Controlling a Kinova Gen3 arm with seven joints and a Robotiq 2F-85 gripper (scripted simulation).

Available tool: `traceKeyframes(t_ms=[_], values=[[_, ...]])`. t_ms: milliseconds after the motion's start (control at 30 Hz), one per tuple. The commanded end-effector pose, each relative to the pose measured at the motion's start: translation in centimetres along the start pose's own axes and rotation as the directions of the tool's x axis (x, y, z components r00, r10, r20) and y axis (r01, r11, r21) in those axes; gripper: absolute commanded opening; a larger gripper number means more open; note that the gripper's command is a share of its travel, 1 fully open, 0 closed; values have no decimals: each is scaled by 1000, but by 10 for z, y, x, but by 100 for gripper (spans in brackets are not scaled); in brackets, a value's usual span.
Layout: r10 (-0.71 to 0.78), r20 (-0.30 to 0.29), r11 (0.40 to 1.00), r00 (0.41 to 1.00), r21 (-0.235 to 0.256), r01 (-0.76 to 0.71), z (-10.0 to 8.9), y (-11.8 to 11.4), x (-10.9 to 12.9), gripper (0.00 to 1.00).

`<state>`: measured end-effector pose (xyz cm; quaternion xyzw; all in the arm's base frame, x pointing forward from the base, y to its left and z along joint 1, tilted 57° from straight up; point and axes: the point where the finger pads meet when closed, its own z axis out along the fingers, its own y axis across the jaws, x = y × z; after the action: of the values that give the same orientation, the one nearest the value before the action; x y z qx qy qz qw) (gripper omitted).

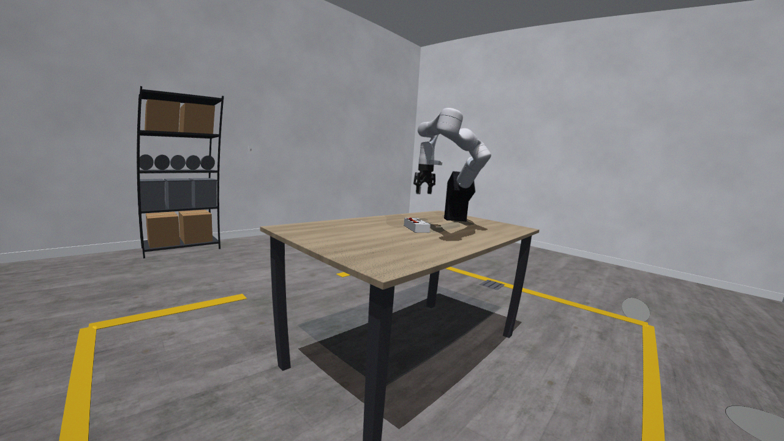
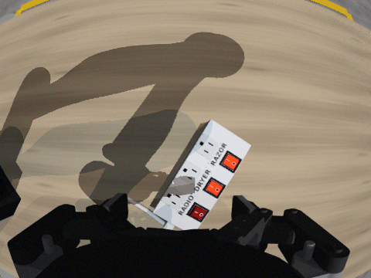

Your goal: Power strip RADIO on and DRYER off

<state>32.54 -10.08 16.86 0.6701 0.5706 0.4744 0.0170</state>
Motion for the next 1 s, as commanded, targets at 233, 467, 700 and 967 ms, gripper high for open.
traceKeyframes(t_ms=[233,467,700,967], values=[[34,1,999,999,-1,-34,3,2,-4,100],[151,2,988,988,0,-151,16,7,-16,100],[376,1,926,926,-1,-376,45,15,-38,100],[494,-1,869,869,-2,-494,62,19,-50,100]])
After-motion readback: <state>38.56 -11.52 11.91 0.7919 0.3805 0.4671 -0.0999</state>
